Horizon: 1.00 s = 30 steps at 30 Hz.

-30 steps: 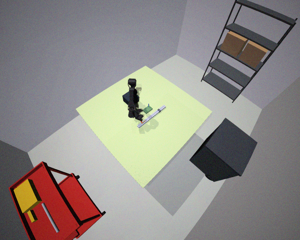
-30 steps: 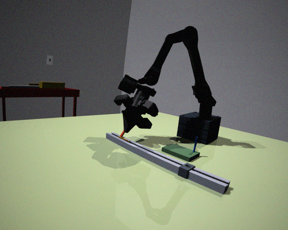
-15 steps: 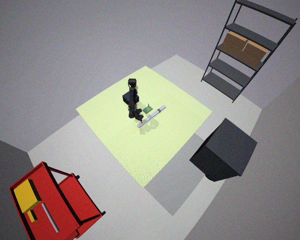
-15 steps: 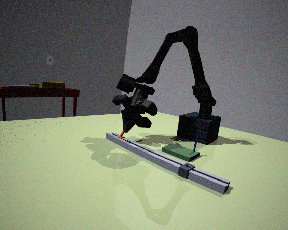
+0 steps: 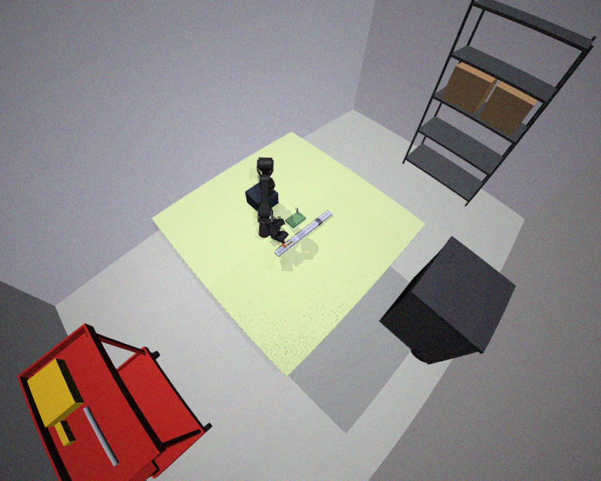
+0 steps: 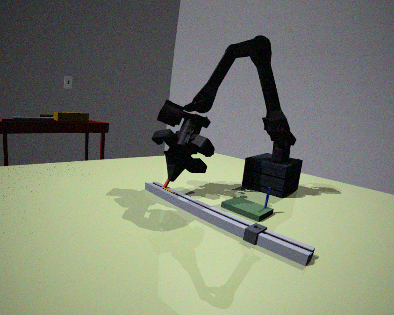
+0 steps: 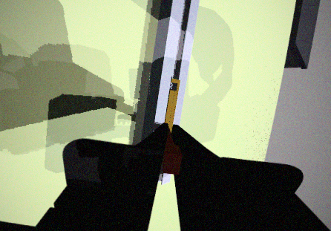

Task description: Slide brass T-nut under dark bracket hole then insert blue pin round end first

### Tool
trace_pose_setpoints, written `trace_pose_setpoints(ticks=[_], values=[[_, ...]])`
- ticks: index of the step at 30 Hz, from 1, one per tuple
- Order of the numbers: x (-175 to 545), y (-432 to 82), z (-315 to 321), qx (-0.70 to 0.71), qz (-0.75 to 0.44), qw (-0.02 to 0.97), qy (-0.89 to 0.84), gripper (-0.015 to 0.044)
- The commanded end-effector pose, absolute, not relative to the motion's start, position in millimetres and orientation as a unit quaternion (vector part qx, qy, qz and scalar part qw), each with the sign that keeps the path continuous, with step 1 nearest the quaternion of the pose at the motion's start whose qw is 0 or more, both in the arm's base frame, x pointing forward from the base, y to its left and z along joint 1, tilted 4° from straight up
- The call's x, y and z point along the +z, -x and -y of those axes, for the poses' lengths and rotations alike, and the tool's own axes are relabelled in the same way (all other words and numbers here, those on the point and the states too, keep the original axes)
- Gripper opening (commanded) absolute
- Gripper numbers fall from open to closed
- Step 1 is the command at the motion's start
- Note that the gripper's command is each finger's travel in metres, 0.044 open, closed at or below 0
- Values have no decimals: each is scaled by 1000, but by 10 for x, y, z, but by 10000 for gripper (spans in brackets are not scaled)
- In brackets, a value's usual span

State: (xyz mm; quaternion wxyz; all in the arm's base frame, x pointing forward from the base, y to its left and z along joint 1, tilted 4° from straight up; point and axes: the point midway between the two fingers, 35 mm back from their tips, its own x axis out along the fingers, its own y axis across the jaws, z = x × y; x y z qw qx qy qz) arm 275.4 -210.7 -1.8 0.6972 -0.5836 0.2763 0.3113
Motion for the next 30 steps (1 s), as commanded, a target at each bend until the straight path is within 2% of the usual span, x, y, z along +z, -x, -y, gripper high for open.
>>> trace_pose_setpoints(ticks=[1,30], values=[[5,-2779,2135,312,-281,695,584,-150],[35,-2816,2144,335,-305,688,567,-150]])
